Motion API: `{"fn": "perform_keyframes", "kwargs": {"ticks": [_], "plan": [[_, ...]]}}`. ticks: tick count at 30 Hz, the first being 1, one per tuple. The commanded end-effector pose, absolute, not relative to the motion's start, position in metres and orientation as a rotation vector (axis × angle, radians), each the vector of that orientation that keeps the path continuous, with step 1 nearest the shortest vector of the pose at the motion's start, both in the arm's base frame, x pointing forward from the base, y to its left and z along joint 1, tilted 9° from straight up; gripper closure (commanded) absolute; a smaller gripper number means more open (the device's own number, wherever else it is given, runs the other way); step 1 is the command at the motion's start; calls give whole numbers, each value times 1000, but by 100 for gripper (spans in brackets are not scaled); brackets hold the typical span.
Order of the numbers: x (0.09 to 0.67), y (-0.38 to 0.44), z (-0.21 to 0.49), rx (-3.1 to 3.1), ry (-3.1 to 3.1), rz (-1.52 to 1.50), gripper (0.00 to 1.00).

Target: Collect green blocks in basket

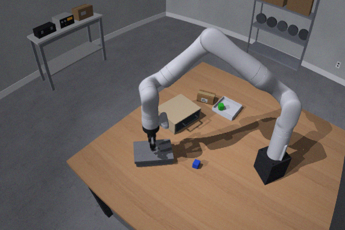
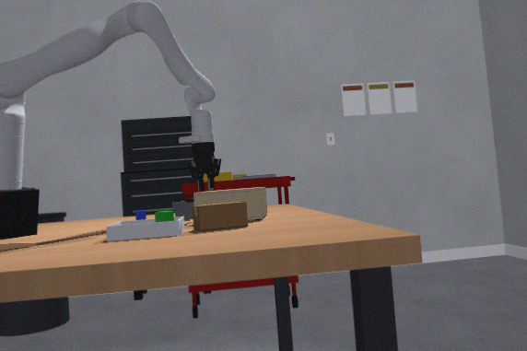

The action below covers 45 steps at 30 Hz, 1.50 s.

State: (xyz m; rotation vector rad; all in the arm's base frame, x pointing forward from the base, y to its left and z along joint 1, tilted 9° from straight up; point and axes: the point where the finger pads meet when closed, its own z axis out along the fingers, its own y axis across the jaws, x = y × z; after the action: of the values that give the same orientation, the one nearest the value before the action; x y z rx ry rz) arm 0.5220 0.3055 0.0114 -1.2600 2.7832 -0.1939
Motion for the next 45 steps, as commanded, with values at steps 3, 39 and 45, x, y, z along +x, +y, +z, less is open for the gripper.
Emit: {"fn": "perform_keyframes", "kwargs": {"ticks": [3, 39, 45], "plan": [[523, 306, 13, -1259, 2781, -193, 52], [524, 305, -1, -1259, 2781, -193, 52], [525, 305, -6, -1259, 2781, -193, 52]]}}
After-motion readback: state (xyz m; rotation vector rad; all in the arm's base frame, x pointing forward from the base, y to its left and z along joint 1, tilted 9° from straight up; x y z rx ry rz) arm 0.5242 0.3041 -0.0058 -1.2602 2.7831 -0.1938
